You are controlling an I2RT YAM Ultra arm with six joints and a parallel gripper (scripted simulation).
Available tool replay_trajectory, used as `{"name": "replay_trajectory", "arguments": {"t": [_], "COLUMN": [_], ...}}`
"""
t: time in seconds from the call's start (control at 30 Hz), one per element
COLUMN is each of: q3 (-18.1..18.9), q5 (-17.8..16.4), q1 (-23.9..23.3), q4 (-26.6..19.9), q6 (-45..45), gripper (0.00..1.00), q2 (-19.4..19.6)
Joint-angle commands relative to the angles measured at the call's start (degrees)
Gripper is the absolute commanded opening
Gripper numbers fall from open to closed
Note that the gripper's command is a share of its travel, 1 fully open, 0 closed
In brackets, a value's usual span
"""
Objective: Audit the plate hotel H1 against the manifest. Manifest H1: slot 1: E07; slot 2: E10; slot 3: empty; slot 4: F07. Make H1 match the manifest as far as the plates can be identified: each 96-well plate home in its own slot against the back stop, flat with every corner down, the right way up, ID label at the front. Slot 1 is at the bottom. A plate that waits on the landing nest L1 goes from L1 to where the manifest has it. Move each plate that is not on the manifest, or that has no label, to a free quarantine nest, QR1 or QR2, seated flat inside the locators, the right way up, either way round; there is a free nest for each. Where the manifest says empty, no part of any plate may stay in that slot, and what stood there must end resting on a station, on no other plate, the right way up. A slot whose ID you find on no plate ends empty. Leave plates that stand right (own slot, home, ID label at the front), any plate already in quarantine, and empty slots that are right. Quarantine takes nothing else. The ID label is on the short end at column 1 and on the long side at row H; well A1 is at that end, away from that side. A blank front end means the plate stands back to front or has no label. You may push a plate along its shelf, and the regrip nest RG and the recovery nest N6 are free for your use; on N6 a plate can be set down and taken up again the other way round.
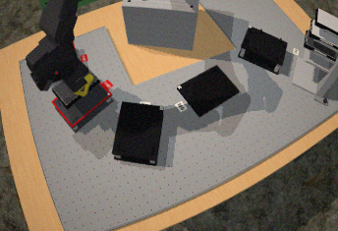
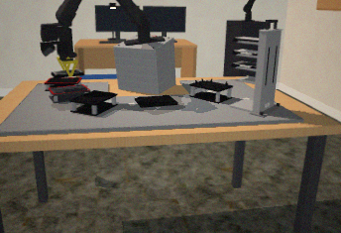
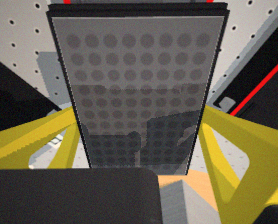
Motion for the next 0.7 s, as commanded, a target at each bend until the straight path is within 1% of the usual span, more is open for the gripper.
{"name": "replay_trajectory", "arguments": {"t": [0.0,0.1,0.13,0.17,0.43,0.53,0.67], "q3": [-0.65,-0.84,0.6,0.65,-1.29,-0.77,-1.24], "q5": [0.17,0.17,0.18,0.18,0.21,0.22,0.23], "q1": [-0.03,-0.02,-0.02,0.03,0.39,0.38,0.22], "q4": [0.5,0.56,0.4,1.01,1.86,2.29,2.5], "q6": [0.49,0.49,0.49,0.52,0.59,0.63,0.64], "gripper": [0.86,0.86,0.86,0.86,0.86,0.86,0.86], "q2": [-2.28,-2.29,-2.38,-2.28,-1.12,0.14,-0.11]}}
